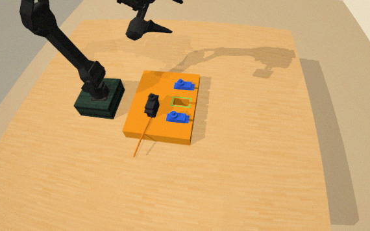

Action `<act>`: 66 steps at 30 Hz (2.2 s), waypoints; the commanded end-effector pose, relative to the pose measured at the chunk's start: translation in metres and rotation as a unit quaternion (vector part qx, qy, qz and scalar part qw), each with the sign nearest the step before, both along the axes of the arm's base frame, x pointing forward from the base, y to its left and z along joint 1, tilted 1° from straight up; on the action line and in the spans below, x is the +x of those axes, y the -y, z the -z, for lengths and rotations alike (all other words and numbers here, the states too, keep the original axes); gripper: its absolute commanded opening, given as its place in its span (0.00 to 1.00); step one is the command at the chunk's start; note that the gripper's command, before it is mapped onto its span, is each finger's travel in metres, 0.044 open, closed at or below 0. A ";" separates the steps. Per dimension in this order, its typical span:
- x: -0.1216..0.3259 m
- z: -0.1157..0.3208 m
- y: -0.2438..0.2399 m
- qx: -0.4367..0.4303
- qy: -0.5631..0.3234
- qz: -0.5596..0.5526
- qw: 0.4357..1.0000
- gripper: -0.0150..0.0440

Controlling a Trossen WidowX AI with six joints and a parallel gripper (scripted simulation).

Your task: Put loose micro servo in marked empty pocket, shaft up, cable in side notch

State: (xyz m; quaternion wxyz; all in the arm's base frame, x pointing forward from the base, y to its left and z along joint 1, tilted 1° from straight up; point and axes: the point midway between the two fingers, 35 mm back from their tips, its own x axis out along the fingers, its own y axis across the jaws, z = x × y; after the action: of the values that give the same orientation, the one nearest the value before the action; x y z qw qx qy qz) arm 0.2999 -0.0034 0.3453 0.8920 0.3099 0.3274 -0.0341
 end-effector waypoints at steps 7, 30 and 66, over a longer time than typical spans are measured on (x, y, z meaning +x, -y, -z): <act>0.002 0.027 0.009 0.030 -0.049 0.045 0.997 1.00; -0.030 0.166 0.050 0.148 -0.286 0.312 0.894 1.00; -0.078 0.266 0.063 0.172 -0.404 0.492 0.751 1.00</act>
State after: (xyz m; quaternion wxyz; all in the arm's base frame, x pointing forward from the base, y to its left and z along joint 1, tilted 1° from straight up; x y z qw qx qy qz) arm 0.2225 -0.0653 0.0859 0.4711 0.5345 0.4603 -0.5296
